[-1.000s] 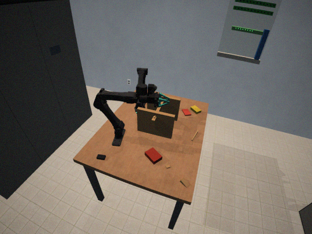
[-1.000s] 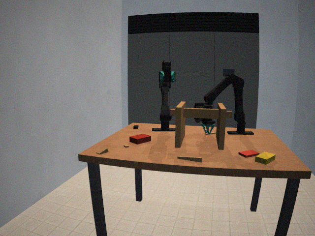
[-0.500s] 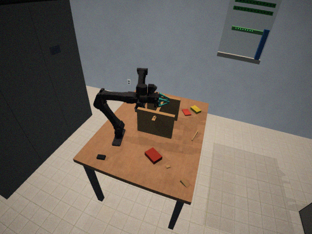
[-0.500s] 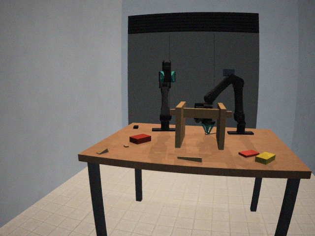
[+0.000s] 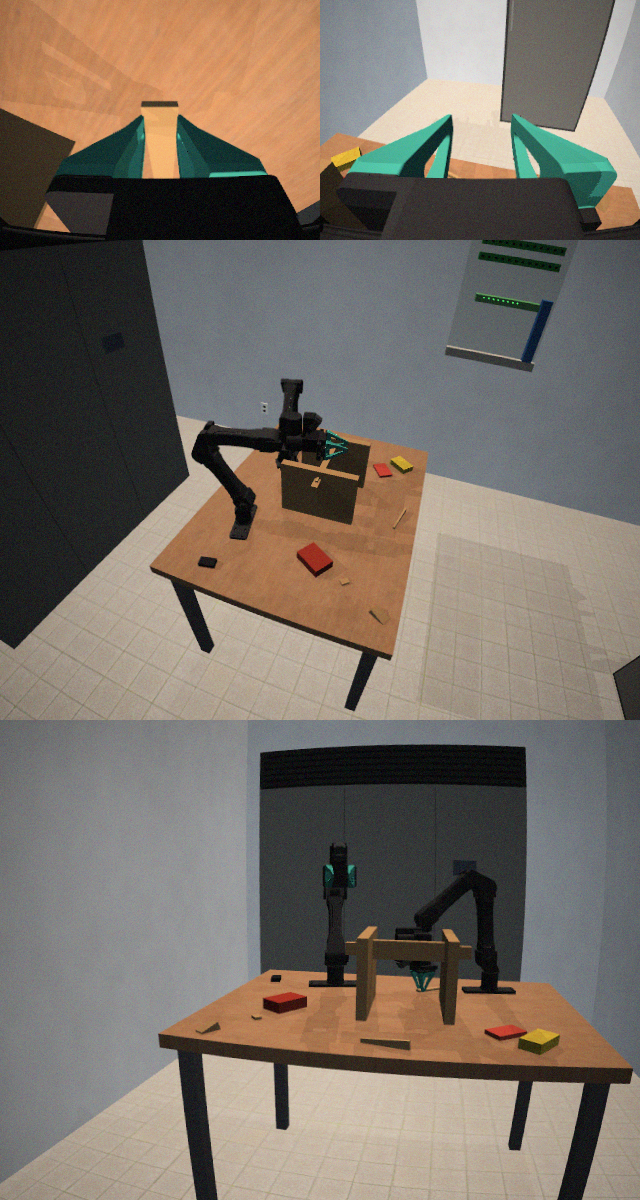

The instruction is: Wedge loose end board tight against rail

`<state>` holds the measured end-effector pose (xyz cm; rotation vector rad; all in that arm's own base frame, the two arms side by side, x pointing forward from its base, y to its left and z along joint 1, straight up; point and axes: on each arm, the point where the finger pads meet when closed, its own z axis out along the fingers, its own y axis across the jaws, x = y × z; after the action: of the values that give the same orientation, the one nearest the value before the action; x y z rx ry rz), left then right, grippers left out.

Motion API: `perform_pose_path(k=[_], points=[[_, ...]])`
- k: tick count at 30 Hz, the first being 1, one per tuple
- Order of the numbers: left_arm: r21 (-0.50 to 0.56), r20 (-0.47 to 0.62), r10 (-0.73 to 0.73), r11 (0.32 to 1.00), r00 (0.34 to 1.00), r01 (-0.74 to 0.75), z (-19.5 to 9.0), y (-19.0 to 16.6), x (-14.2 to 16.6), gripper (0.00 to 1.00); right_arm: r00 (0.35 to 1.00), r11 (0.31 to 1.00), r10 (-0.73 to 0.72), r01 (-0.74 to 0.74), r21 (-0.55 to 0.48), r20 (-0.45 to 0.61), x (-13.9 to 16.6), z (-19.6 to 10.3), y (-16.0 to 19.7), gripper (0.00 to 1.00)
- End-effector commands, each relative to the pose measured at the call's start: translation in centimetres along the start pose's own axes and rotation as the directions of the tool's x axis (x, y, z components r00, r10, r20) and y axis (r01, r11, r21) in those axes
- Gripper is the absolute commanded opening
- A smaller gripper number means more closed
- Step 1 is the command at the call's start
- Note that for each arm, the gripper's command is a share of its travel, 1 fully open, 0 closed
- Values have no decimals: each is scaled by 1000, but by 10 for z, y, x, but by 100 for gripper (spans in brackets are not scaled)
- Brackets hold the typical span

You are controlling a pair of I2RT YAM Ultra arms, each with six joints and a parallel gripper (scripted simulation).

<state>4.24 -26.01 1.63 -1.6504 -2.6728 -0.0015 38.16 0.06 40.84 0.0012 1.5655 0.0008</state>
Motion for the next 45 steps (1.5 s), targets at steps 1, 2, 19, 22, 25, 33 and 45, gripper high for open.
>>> perform_pose_path(k=[1,2,19,22,25,33,45], points=[[13,55,4,1000,998,-5,-23,-6,-12,2,999,1000,-4,4,4,52,-23,-4,0,45],[14,57,6,1000,998,-7,-26,-7,-12,2,999,1000,-4,4,4,52,-23,-4,0,45],[22,61,-2,1000,998,0,-53,-7,-11,2,999,1000,-4,4,4,52,-23,-4,0,45],[23,62,-9,1000,998,7,-58,-6,-12,2,999,1000,-4,4,4,52,-23,-4,0,45],[23,62,-7,1000,998,6,-62,-6,-11,2,999,1000,-4,4,4,52,-23,-4,0,45],[25,63,-3,1000,998,1,-72,-8,-10,2,999,1000,-4,4,4,52,-23,-4,0,45],[12,8,-5,1000,1000,5,-61,-4,13,2,999,1000,-4,4,4,52,-23,-4,0,45]])
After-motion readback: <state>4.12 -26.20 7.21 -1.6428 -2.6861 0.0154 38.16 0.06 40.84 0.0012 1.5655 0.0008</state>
